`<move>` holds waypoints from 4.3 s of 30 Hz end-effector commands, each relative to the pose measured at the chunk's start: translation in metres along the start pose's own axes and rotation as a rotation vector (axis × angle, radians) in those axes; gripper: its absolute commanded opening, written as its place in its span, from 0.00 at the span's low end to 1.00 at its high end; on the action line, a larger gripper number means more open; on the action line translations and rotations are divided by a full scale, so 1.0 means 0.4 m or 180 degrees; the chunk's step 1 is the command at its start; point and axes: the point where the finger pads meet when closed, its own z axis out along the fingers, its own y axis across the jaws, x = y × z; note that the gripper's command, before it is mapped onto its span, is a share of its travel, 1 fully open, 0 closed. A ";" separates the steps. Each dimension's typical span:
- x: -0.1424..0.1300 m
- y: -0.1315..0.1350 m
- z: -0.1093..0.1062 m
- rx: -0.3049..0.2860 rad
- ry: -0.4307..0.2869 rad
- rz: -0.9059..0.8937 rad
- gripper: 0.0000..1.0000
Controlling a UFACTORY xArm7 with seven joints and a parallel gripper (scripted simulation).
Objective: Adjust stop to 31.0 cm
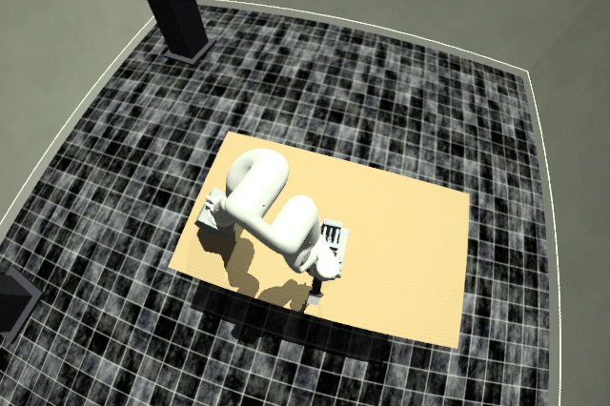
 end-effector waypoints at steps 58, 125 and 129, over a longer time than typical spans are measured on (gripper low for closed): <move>0.001 -0.004 0.173 0.0010 0.0003 0.0001 0.06; 0.001 0.000 0.175 0.0009 0.0003 0.0000 0.06; 0.001 0.001 0.176 0.0009 0.0003 0.0000 0.06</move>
